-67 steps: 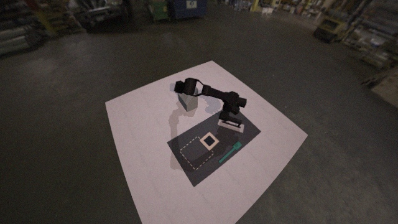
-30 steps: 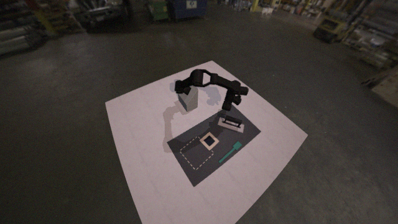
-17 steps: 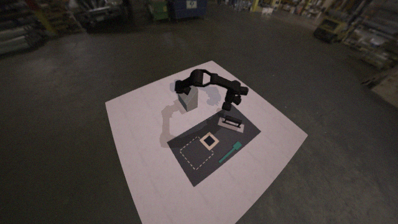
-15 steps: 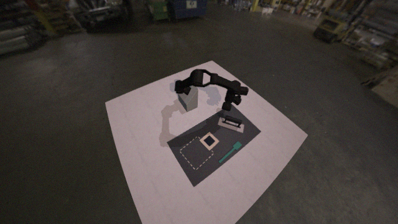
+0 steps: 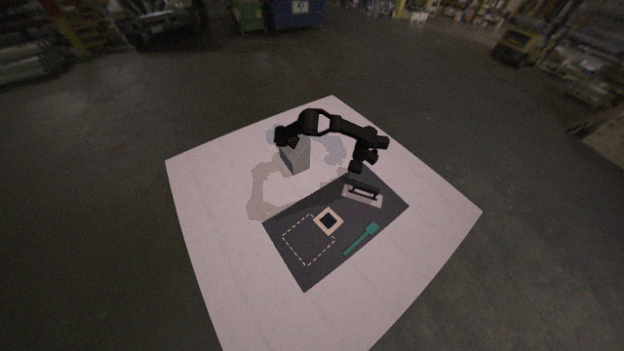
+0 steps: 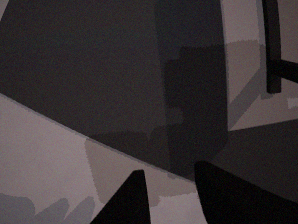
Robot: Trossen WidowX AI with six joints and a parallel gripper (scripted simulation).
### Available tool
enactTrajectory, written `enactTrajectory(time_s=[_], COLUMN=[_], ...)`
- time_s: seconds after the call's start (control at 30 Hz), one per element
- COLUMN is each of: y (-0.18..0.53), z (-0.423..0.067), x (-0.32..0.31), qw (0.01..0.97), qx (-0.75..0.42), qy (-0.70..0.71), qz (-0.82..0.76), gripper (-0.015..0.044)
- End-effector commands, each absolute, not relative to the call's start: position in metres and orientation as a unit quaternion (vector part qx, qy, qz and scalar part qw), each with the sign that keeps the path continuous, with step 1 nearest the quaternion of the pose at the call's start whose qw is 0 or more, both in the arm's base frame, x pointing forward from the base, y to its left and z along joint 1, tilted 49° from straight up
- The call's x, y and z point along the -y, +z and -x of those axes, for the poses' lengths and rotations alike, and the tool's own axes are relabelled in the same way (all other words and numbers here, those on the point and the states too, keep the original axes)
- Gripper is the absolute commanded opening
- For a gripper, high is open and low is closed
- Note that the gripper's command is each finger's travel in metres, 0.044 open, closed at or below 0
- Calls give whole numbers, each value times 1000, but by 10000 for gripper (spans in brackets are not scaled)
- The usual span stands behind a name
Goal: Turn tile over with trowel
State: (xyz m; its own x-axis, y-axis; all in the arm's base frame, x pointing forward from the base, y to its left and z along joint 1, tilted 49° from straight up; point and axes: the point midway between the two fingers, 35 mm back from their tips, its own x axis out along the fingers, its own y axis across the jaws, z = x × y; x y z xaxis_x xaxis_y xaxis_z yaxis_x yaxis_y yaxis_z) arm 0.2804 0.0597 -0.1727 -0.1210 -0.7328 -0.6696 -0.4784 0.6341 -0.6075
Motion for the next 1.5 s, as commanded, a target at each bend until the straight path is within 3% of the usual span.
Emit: enactTrajectory(time_s=[0.0, 0.07, 0.5, 0.7, 0.87, 1.1, 1.47], y=[-173, -173, -173, -172, -160, -130, -134], z=[-280, -280, -280, -282, -334, -397, -398], x=[-60, -60, -60, -60, -57, -40, -35], qw=[521, 521, 521, 521, 525, 523, 523], qx=[-739, -739, -739, -739, -738, -738, -738], qy=[-122, -122, -122, -122, -122, -125, -125], qz=[410, 410, 410, 410, 405, 407, 408], gripper=[48, 0, 0, 152, 270, 270, 270])
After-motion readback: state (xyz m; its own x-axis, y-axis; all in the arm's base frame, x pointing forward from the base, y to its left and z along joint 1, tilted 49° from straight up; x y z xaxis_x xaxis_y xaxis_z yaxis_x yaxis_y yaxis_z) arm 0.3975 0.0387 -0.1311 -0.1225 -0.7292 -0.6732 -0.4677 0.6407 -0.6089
